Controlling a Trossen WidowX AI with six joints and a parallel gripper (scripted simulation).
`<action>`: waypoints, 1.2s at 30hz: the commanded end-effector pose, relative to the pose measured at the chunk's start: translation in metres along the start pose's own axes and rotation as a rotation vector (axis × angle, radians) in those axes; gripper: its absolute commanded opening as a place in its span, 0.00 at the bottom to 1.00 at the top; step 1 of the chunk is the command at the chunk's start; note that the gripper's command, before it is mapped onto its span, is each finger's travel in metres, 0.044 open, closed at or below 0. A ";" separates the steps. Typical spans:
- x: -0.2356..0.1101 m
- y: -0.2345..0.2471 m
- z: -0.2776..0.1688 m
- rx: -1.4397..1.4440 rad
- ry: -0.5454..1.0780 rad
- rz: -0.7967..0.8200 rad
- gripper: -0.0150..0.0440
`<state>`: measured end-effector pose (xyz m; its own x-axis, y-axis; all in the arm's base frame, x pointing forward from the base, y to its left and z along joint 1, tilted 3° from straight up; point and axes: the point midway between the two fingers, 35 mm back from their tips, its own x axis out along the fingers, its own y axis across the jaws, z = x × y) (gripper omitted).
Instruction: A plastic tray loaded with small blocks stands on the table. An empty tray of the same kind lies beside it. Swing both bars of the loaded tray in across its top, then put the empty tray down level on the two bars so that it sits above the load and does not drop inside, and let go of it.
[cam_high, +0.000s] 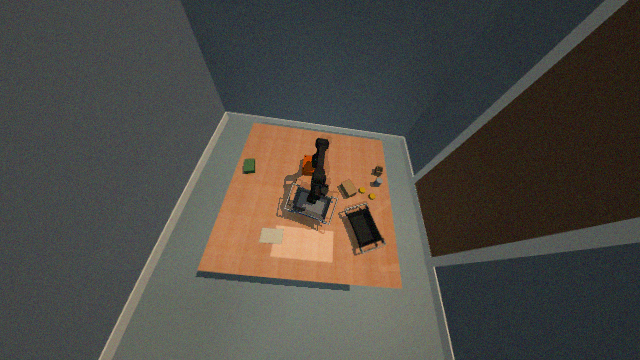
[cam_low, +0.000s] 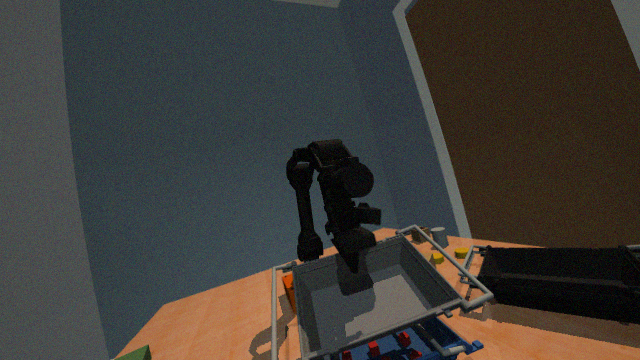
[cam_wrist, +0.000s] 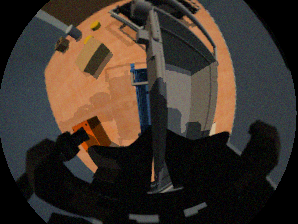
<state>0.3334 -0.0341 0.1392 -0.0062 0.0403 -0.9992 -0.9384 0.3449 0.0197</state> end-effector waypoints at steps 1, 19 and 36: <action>0.001 -0.002 0.000 -0.003 -0.002 -0.017 0.25; 0.028 -0.001 0.000 -0.003 -0.003 -0.017 0.25; 0.039 0.008 0.000 -0.003 -0.003 -0.016 0.25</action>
<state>0.3283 -0.0309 0.1020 0.0098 0.0344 -0.9994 -0.9406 0.3395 0.0024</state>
